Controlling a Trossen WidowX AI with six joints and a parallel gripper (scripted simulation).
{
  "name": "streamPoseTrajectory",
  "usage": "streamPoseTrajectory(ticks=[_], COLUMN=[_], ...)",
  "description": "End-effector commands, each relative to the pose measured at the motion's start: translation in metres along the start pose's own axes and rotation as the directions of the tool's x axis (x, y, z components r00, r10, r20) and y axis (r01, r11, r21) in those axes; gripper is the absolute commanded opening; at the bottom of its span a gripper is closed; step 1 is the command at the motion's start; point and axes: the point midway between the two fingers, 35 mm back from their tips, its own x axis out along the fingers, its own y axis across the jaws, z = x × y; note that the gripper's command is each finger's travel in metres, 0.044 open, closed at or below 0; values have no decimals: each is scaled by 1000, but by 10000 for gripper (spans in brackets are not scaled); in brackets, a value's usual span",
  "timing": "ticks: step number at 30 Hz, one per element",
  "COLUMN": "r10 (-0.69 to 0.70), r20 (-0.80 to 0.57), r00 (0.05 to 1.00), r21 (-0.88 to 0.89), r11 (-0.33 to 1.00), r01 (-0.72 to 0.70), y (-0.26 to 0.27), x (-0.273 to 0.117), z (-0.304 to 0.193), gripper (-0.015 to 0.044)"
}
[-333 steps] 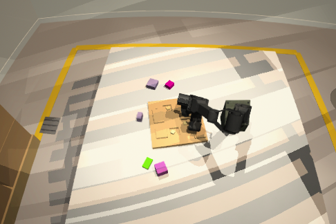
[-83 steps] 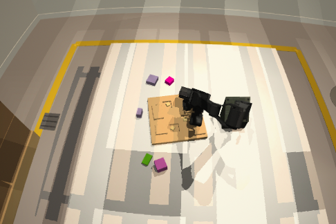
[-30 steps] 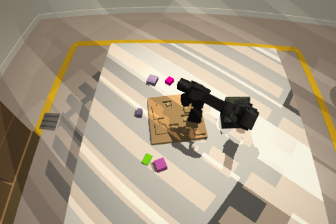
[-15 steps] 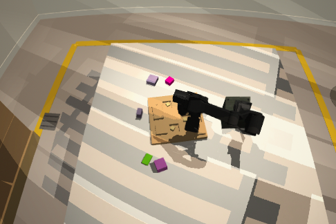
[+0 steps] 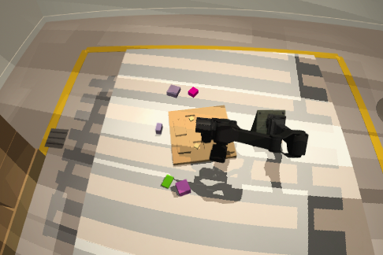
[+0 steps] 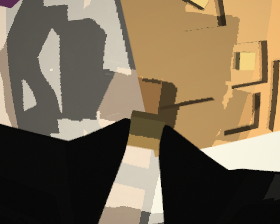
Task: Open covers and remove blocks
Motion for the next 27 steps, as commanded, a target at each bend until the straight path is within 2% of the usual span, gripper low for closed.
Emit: streamPoseTrajectory(ticks=[1,17,27], r10=[9,41,40], r20=[10,-3,-4], r00=[1000,999,999], r21=[-8,-11,-12], r11=[1000,999,999], r01=[-9,-41,-40], y=[16,72,74], x=[-3,-6,3], z=[-2,-27,-27], gripper=[80,80,80])
